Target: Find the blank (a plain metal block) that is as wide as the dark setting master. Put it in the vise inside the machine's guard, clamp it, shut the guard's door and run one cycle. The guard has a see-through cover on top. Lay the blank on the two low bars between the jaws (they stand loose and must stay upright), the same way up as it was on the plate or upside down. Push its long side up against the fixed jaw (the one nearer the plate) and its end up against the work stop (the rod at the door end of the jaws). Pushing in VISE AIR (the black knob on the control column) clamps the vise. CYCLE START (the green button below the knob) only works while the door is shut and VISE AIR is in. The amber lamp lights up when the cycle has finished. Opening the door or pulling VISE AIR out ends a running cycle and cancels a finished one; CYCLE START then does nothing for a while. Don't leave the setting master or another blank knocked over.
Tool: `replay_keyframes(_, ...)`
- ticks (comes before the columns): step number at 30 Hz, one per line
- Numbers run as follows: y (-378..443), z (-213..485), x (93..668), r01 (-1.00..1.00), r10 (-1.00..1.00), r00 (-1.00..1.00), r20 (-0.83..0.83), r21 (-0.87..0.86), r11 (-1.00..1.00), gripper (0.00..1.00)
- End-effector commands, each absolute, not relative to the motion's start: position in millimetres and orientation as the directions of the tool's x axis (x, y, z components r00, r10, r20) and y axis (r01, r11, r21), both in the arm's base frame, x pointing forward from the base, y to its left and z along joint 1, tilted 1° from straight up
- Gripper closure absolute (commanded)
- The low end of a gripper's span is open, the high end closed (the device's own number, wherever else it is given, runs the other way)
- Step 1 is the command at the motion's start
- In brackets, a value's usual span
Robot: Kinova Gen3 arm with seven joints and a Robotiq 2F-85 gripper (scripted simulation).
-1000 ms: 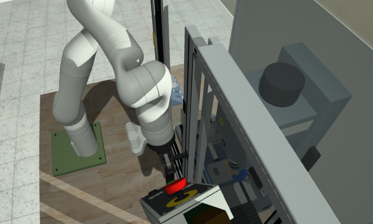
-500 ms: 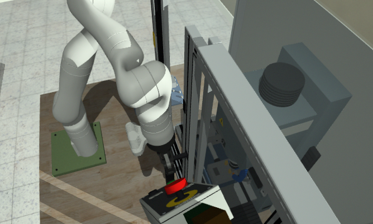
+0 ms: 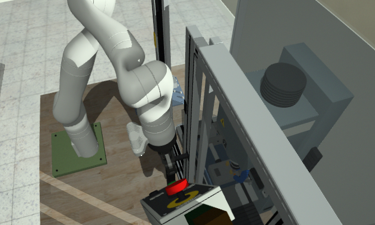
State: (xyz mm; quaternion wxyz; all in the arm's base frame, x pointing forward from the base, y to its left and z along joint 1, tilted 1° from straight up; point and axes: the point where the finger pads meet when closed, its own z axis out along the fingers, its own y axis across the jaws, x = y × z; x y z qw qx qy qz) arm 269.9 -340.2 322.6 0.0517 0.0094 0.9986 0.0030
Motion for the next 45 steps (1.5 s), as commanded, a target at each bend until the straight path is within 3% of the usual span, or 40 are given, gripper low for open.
replay_keyframes(1, -339.0, 323.3, 271.9, 0.018, 0.019, -0.994, -0.105, 0.008, 1.0, 0.2)
replay_keyframes(16, -337.0, 323.4, 275.0, 0.017, 0.018, -0.994, -0.107, 0.012, 1.0, 0.2)
replay_keyframes(17, -339.6, 323.2, 271.0, 0.019, 0.019, -0.994, -0.104, 0.006, 1.0, 0.61)
replay_keyframes(45, -339.6, 323.2, 271.0, 0.019, 0.019, -0.994, -0.104, 0.006, 1.0, 0.61)
